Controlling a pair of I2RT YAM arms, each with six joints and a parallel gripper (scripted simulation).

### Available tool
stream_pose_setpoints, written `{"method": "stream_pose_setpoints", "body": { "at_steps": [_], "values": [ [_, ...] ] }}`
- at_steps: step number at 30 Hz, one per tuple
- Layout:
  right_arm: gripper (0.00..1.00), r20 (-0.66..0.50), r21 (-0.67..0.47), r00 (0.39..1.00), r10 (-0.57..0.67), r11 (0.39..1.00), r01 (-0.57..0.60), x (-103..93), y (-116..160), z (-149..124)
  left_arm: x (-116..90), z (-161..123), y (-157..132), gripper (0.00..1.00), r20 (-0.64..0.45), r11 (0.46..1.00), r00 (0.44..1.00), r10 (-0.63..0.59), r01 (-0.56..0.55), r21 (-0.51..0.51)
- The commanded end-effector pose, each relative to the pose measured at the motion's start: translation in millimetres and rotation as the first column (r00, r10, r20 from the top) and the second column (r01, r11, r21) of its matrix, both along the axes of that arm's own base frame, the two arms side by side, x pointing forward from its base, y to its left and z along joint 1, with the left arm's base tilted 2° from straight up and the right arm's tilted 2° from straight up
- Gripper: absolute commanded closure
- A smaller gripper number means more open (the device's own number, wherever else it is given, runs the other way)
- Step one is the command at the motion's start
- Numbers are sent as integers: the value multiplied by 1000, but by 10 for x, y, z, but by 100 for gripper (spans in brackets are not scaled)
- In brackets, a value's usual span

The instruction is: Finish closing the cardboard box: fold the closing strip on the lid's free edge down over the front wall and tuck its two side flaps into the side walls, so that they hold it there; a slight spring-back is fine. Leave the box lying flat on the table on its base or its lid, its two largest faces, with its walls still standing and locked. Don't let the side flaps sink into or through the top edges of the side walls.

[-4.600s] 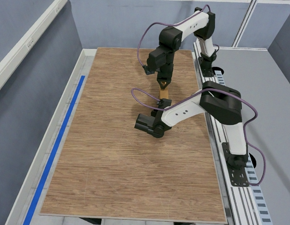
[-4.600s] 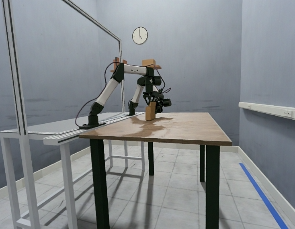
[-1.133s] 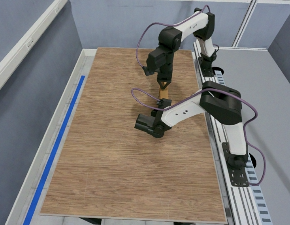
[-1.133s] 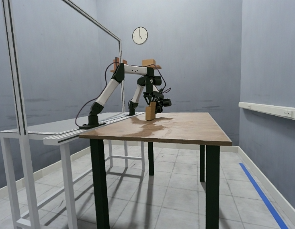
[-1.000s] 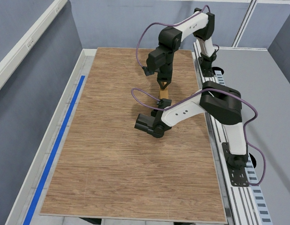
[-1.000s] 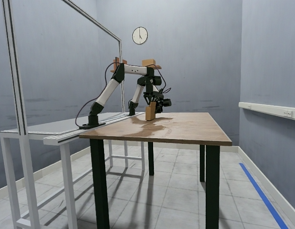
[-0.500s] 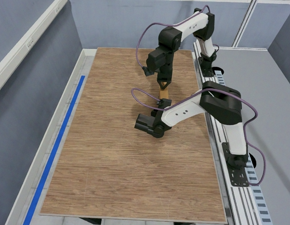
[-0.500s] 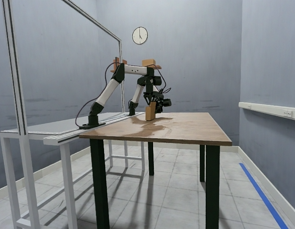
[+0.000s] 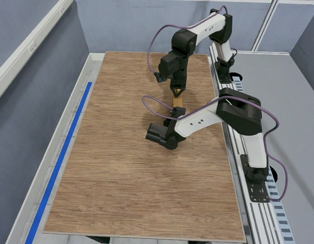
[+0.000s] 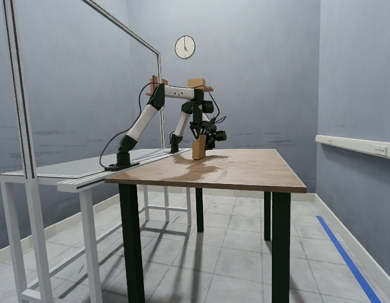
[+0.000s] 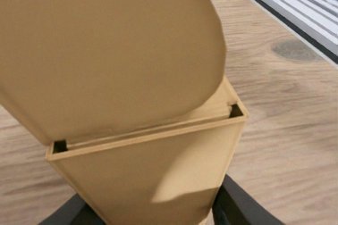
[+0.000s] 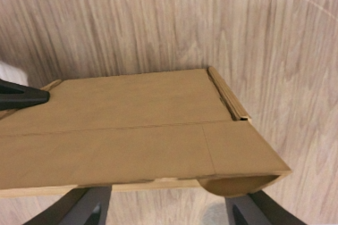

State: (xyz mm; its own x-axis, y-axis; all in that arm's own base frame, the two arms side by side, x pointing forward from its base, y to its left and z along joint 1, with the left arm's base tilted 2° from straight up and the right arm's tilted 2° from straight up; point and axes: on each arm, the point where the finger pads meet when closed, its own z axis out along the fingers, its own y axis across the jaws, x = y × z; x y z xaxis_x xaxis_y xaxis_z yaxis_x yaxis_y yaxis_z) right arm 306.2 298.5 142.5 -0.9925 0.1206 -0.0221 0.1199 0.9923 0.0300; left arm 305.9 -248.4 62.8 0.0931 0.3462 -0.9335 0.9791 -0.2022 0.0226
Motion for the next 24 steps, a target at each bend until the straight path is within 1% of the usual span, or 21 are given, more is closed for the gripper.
{"method": "stream_pose_setpoints", "body": {
  "at_steps": [1, 21, 24],
  "values": [
    [46, -2, 10, 1000, 11, 1000, -11, 38, 63, -36, -21, 159, -35, 55, 51, 1000, 999, -13, 14, -20],
    [46, 0, 11, 1000, 21, 1000, -21, 46, 63, -31, -21, 159, -35, 55, 51, 1000, 999, -13, 14, -20],
    [40, 2, 9, 1000, 20, 1000, -20, 49, 60, -32, -21, 159, -35, 55, 51, 1000, 999, -13, 14, -20]
  ]
}}
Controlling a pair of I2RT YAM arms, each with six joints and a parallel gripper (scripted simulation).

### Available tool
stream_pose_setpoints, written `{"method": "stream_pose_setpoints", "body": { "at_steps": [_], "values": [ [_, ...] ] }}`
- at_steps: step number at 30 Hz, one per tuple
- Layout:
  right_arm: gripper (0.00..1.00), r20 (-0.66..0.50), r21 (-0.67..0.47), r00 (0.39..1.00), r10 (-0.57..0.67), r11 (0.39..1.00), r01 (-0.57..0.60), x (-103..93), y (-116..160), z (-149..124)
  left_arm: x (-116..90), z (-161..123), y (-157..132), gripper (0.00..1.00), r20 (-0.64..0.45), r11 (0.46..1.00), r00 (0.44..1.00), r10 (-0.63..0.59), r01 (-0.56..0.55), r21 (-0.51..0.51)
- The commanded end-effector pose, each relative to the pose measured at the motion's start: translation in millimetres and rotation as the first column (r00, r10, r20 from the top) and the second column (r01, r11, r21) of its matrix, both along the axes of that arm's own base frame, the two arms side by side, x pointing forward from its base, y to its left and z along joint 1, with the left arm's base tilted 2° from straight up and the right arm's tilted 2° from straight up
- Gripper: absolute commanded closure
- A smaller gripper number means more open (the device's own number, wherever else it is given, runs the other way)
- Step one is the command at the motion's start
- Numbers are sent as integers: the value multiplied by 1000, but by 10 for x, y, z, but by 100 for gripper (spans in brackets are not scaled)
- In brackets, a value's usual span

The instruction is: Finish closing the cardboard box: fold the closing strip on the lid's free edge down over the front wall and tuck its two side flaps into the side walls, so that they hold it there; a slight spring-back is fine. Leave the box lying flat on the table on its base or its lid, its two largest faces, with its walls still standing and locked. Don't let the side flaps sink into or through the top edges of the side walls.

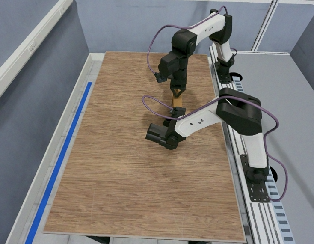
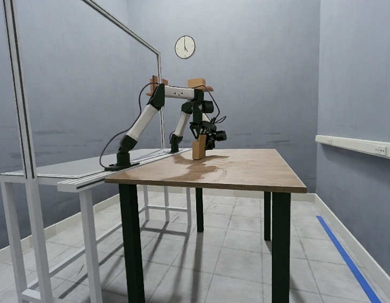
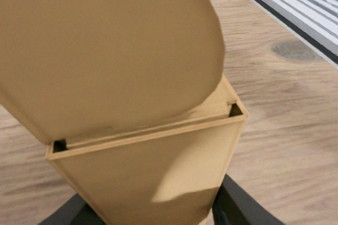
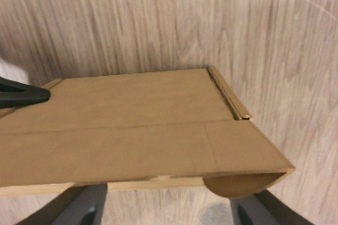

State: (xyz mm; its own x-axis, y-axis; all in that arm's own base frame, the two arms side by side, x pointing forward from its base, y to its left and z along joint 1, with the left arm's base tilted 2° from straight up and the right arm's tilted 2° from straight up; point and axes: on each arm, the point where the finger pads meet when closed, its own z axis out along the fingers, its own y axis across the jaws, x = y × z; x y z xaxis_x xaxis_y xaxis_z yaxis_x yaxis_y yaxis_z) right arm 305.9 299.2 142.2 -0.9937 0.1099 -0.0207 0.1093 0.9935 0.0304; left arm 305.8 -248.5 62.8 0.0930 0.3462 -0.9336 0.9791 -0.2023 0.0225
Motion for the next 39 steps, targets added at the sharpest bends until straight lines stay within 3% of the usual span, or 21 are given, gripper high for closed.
{"method": "stream_pose_setpoints", "body": {
  "at_steps": [1, 2, 14, 15, 19, 26, 39],
  "values": [
    [38, 4, 8, 1000, 9, 1000, -9, 53, 51, -29, -21, 159, -34, 55, 51, 1000, 999, -13, 14, -20],
    [36, 16, 15, 1000, 4, 1000, -4, 15, 18, 61, -21, 159, -34, 55, 51, 1000, 999, -13, 14, -20],
    [16, 16, 15, 1000, 4, 1000, -4, 15, 18, 61, -21, 159, -34, 55, 51, 1000, 999, -13, 14, -20],
    [16, -17, -14, 1000, -9, 1000, 9, 3, 10, -119, -21, 159, -34, 55, 51, 1000, 999, -13, 14, -20],
    [16, -21, -17, 999, -28, 999, 27, -10, -2, -120, -21, 159, -34, 55, 51, 1000, 999, -13, 14, -20],
    [16, 29, 35, 999, -39, 999, 38, 11, -46, 152, -21, 159, -34, 55, 51, 1000, 999, -13, 14, -20],
    [16, 28, 32, 999, -25, 999, 24, 9, -91, 135, -21, 159, -34, 55, 51, 1000, 999, -13, 14, -20]
  ]
}}
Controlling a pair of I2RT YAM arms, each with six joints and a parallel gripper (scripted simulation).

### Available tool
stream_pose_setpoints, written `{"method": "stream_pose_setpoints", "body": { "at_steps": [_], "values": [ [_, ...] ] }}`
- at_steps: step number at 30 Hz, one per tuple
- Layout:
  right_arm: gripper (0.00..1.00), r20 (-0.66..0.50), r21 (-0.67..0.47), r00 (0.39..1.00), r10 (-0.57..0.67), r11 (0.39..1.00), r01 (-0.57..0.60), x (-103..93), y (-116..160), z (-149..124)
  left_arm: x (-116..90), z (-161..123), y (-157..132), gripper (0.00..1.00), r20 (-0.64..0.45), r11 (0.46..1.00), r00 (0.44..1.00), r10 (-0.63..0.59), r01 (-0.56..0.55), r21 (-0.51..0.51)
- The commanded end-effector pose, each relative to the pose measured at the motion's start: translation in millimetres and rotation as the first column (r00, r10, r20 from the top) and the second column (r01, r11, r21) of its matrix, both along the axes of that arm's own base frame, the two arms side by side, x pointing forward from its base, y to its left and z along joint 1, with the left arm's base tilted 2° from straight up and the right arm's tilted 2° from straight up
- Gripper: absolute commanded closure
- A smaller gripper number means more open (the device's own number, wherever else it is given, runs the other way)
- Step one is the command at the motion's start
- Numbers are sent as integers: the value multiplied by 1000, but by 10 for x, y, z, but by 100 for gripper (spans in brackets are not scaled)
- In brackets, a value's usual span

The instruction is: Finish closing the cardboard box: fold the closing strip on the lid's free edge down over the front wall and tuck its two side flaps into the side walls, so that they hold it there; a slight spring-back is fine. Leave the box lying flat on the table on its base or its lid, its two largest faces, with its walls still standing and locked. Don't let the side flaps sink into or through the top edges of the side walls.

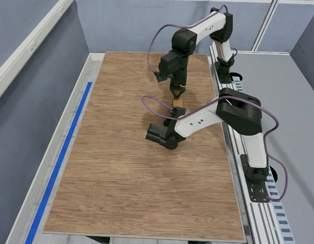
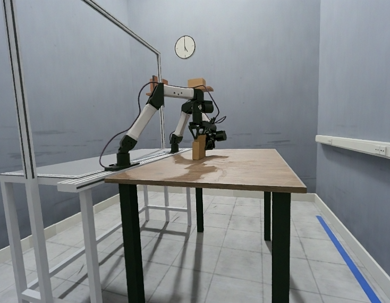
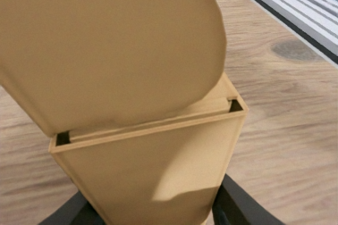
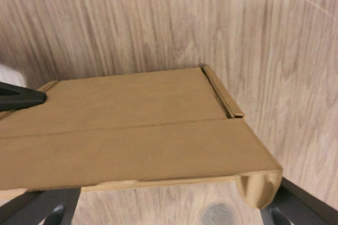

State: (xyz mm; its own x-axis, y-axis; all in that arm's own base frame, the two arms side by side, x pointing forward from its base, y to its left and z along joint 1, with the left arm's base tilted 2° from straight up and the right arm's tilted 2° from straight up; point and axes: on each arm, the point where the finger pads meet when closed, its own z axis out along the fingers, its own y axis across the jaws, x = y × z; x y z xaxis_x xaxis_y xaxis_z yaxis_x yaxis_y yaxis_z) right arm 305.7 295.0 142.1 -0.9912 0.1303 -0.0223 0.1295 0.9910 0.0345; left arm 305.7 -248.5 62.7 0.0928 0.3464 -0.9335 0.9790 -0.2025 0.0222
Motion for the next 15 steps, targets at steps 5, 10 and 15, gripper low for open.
{"method": "stream_pose_setpoints", "body": {
  "at_steps": [5, 10, 15],
  "values": [
    [16, 27, 29, 1000, -4, 1000, 3, 8, -65, 146, -20, 161, -34, 55, 51, 1000, 999, -13, 14, -20],
    [16, 26, 27, 1000, -4, 1000, 3, 11, -82, 133, -20, 161, -34, 55, 51, 1000, 999, -13, 14, -20],
    [16, 25, 26, 1000, -5, 1000, 4, 8, -108, 132, -20, 161, -34, 55, 51, 1000, 999, -13, 14, -20]
  ]
}}
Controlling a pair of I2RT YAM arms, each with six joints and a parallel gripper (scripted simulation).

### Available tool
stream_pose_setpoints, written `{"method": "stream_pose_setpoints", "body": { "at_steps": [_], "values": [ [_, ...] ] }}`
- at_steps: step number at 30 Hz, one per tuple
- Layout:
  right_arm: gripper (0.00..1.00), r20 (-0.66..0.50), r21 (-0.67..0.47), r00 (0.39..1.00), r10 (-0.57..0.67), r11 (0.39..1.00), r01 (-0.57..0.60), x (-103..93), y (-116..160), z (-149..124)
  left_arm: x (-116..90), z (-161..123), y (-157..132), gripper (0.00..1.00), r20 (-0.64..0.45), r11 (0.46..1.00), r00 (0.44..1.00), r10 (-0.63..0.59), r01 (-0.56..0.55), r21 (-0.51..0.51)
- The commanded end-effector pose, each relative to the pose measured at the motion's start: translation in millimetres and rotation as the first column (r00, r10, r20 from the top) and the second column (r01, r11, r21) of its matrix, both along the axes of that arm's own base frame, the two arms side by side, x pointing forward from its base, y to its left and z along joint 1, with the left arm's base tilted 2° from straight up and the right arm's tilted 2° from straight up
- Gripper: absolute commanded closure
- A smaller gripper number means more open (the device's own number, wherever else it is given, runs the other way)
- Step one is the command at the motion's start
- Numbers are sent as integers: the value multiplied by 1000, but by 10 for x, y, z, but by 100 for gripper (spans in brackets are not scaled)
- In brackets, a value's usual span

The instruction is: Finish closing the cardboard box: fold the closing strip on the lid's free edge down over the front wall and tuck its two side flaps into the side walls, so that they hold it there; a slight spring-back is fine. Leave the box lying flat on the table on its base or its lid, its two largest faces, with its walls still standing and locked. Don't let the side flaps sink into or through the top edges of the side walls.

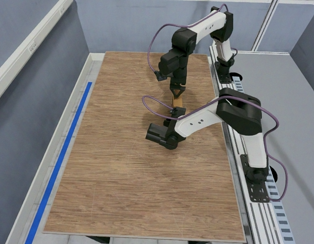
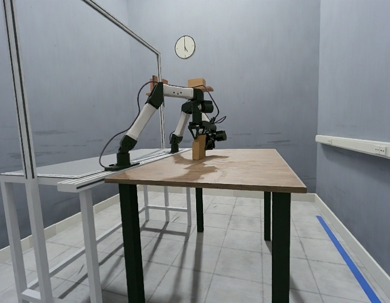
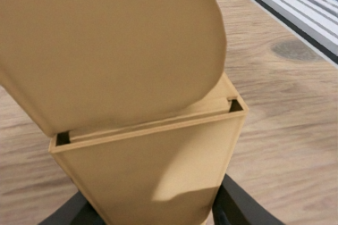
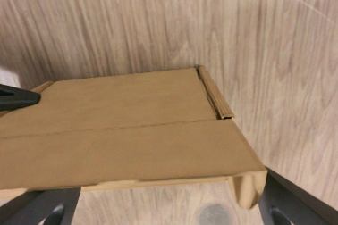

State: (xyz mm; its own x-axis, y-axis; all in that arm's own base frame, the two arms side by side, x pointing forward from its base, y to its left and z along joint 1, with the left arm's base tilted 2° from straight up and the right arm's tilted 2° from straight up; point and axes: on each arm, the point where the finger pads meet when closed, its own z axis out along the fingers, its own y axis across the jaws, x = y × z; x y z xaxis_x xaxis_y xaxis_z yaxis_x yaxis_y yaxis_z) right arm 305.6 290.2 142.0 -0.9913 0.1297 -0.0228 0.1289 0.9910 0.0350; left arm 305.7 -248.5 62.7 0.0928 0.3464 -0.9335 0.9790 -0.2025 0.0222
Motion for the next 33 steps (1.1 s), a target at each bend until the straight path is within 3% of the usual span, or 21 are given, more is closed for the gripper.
{"method": "stream_pose_setpoints", "body": {
  "at_steps": [1, 4, 5, 8, 21, 22, 25, 33],
  "values": [
    [16, 24, 25, 1000, -6, 1000, 5, 9, -65, 132, -20, 161, -34, 55, 51, 1000, 999, -13, 14, -20],
    [16, 25, 25, 1000, -6, 1000, 5, 11, -66, 131, -20, 161, -34, 55, 51, 1000, 999, -13, 14, -20],
    [16, 3, 6, 1000, -2, 1000, 2, 1, -49, 19, -20, 161, -34, 55, 51, 1000, 999, -13, 14, -20],
    [16, 25, 26, 1000, -5, 1000, 4, 6, -81, 139, -20, 161, -34, 55, 51, 1000, 999, -13, 14, -20],
    [16, 25, 25, 1000, -6, 1000, 5, 9, -127, 126, -20, 161, -34, 55, 51, 1000, 999, -13, 14, -20],
    [16, 1, 3, 1000, -2, 1000, 2, -1, -109, 5, -20, 161, -34, 55, 51, 1000, 999, -13, 14, -20],
    [16, 27, 27, 1000, -5, 1000, 4, 4, -140, 139, -20, 161, -34, 55, 51, 1000, 999, -13, 14, -20],
    [16, 22, 22, 1000, -5, 1000, 4, 6, -171, 109, -20, 161, -34, 55, 51, 1000, 999, -13, 14, -20]
  ]
}}
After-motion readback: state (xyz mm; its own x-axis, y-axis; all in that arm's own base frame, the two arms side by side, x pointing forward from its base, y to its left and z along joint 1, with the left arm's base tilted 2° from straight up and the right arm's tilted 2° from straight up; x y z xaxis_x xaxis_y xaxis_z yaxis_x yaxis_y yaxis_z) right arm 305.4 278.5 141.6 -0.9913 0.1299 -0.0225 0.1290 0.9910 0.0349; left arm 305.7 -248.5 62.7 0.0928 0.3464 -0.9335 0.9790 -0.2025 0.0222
